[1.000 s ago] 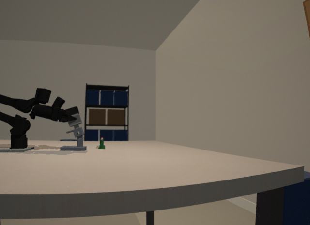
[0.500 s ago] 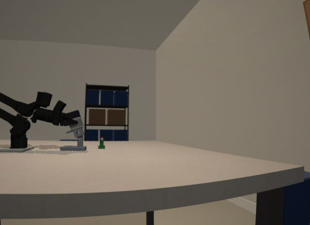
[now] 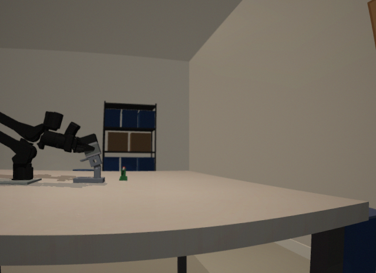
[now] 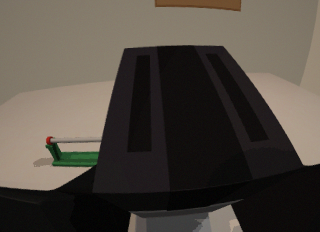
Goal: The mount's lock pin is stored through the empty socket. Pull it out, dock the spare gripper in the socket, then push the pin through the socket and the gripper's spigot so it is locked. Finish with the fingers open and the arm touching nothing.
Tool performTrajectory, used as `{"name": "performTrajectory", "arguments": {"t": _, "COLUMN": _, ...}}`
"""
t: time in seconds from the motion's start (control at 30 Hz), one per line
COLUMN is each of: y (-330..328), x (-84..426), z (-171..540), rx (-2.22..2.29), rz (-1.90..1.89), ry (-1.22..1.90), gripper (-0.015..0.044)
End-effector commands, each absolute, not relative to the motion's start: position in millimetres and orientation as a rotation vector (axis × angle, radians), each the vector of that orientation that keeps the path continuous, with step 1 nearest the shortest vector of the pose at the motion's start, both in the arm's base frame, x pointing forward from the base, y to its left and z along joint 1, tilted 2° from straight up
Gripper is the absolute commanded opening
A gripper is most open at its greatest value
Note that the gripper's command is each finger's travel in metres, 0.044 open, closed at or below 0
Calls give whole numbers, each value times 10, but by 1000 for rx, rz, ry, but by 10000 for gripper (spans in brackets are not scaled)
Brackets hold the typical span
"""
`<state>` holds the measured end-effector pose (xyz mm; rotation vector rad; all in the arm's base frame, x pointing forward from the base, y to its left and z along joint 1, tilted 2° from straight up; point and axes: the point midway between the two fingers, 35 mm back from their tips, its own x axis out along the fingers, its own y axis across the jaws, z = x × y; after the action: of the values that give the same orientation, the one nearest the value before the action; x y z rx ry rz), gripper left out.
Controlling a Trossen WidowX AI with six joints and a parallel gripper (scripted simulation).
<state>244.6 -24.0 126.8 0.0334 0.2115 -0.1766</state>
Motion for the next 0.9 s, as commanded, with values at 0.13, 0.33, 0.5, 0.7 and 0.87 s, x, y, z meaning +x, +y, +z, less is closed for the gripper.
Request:
{"name": "performTrajectory", "arguments": {"t": 0.13, "y": -240, "x": 2445, "z": 1268, "rx": 34, "rz": -177, "ry": 212, "gripper": 236}}
{"name": "performTrajectory", "arguments": {"t": 0.33, "y": -240, "x": 2445, "z": 1268, "rx": 34, "rz": -177, "ry": 212, "gripper": 394}}
{"name": "performTrajectory", "arguments": {"t": 0.5, "y": -239, "x": 2442, "z": 1278, "rx": 34, "rz": -177, "ry": 212, "gripper": 440}}
{"name": "performTrajectory", "arguments": {"t": 0.7, "y": -236, "x": 2413, "z": 1359, "rx": 33, "rz": -176, "ry": 213, "gripper": 440}}
{"name": "performTrajectory", "arguments": {"t": 0.87, "y": -229, "x": 2383, "z": 1448, "rx": 32, "rz": -174, "ry": 215, "gripper": 440}}
